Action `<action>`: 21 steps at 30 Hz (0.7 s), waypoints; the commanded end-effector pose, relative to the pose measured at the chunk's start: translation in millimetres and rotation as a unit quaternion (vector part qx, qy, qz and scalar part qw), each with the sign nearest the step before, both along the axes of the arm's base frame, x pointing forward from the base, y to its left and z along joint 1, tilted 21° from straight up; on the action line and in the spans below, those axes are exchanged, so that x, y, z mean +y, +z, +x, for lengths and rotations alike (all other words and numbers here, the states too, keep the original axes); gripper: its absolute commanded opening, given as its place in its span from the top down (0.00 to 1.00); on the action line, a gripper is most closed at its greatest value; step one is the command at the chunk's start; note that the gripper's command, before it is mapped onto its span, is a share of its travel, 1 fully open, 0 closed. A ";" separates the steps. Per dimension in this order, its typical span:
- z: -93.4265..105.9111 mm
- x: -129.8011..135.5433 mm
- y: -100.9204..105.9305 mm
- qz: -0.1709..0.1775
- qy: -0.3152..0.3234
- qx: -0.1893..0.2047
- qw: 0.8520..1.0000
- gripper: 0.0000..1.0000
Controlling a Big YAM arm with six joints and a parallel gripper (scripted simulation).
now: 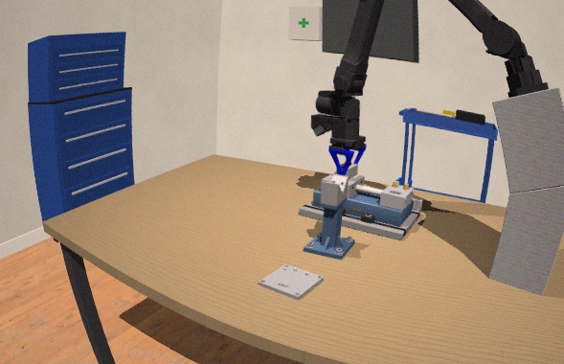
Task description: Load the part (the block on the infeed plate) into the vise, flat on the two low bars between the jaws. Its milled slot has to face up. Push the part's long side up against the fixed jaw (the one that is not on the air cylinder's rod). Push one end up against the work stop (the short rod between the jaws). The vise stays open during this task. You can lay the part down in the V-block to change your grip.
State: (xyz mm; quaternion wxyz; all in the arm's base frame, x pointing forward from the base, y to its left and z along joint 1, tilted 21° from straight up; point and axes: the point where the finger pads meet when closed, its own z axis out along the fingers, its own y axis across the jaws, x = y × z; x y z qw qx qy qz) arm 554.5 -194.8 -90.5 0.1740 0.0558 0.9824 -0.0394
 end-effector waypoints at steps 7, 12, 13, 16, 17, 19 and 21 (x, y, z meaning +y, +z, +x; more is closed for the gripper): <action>21.2 0.2 8.3 -0.008 0.001 -0.021 1.000 1.00; 23.1 -0.5 10.3 -0.009 0.001 -0.024 1.000 1.00; 22.2 -0.2 7.0 -0.008 0.001 -0.022 1.000 1.00; 23.2 -0.4 7.6 -0.008 0.001 -0.023 1.000 1.00; 24.7 -0.9 11.3 -0.009 0.001 -0.026 1.000 1.00; 25.3 -1.1 12.3 -0.010 0.001 -0.027 1.000 1.00; 24.5 -1.0 9.4 -0.009 0.001 -0.025 1.000 1.00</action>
